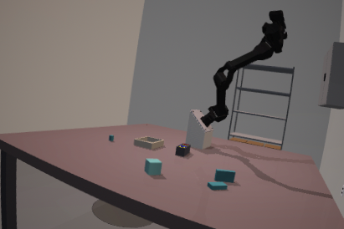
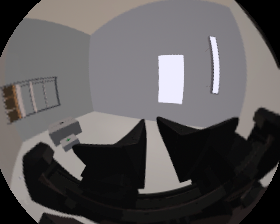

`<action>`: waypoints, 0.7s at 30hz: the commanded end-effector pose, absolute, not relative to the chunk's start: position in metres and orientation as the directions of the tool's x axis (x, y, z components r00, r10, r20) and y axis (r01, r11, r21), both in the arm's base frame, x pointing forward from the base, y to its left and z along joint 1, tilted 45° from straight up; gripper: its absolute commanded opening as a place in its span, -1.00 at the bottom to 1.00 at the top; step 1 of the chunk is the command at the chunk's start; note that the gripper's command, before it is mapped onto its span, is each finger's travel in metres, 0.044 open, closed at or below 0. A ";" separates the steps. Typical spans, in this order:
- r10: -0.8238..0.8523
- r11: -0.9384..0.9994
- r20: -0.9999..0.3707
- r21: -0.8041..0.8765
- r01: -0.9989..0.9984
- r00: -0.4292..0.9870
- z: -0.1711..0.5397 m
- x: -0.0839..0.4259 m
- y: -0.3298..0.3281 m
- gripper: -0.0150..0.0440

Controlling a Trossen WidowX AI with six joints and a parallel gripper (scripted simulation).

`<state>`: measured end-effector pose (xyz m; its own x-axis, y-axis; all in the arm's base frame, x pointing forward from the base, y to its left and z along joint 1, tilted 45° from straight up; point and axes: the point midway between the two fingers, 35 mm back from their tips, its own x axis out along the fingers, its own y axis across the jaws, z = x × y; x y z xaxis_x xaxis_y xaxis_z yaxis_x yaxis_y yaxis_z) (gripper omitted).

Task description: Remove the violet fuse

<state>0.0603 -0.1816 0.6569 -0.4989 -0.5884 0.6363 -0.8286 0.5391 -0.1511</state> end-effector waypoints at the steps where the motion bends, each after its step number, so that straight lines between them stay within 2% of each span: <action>1: -0.584 0.543 0.637 -0.155 -0.826 -0.503 0.657 0.059 -0.181 -0.28; 4: -0.514 0.585 0.649 -0.213 -0.782 -0.561 0.658 0.034 -0.174 -0.28; 10: -0.337 0.578 0.631 -0.447 -0.683 -0.699 0.661 -0.034 -0.130 -0.28; 13: -0.239 0.586 0.657 -0.489 -0.646 -0.715 0.665 -0.046 -0.111 -0.28; 21: 0.085 0.416 0.585 -0.756 -0.505 -0.806 0.653 -0.110 -0.011 -0.28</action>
